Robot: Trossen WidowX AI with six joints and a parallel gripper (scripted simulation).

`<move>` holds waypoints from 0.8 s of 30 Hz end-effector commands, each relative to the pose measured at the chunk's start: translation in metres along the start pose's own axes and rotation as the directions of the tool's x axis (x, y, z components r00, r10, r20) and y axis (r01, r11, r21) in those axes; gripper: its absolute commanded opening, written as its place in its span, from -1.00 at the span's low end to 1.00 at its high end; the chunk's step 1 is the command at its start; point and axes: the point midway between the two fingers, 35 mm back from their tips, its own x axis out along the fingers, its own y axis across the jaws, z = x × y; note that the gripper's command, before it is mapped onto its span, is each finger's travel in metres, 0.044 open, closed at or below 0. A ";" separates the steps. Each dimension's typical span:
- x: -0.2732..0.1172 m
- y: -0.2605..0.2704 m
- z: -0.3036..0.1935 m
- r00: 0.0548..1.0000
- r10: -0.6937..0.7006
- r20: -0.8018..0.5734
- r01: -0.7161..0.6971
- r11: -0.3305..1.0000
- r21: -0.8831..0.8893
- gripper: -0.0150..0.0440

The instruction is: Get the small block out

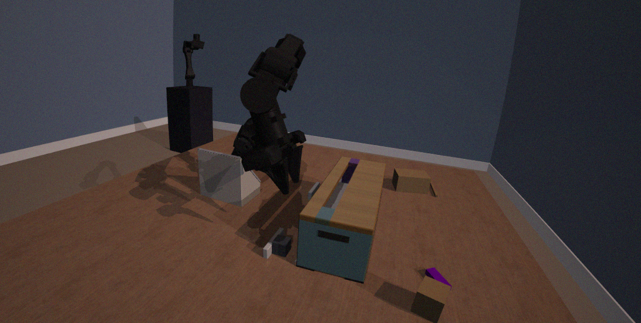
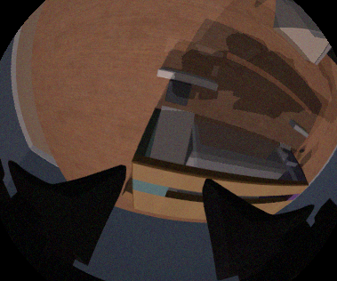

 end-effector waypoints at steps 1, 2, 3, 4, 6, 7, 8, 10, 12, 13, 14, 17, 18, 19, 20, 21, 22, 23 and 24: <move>0.000 0.000 0.000 1.000 -0.008 -0.011 0.009 0.998 0.058 0.47; 0.000 0.000 0.000 1.000 -0.008 -0.011 0.009 0.998 0.058 0.47; 0.000 0.000 0.000 1.000 -0.008 -0.011 0.009 0.998 0.058 0.47; 0.003 0.000 0.001 1.000 -0.008 -0.011 0.009 0.998 0.058 0.47; 0.022 0.002 0.009 1.000 -0.008 -0.011 0.008 0.998 0.058 0.47; 0.037 0.003 0.017 1.000 -0.008 -0.011 0.008 0.998 0.058 0.47; 0.052 0.003 0.024 1.000 -0.008 -0.012 0.009 0.998 0.058 0.47; 0.076 0.000 0.039 1.000 -0.010 -0.012 0.010 0.998 0.058 0.47; 0.084 -0.001 0.044 1.000 -0.011 -0.013 0.011 0.998 0.058 0.47; 0.084 -0.001 0.044 1.000 -0.011 -0.013 0.011 0.998 0.058 0.47; 0.084 -0.001 0.044 1.000 -0.011 -0.013 0.011 0.998 0.058 0.47; 0.084 -0.001 0.044 1.000 -0.011 -0.013 0.011 0.998 0.058 0.47; 0.084 -0.001 0.044 1.000 -0.011 -0.013 0.011 0.998 0.058 0.47; 0.084 -0.001 0.044 1.000 -0.011 -0.012 0.011 0.998 0.058 0.47; 0.085 -0.001 0.044 1.000 -0.011 -0.012 0.011 0.998 0.058 0.47; 0.086 -0.001 0.045 1.000 -0.010 -0.012 0.011 0.998 0.058 0.47; 0.088 -0.001 0.045 1.000 -0.010 -0.012 0.011 0.998 0.058 0.47; 0.090 -0.001 0.046 1.000 -0.010 -0.012 0.011 0.998 0.058 0.47; 0.091 -0.001 0.046 1.000 -0.010 -0.012 0.011 0.998 0.058 0.47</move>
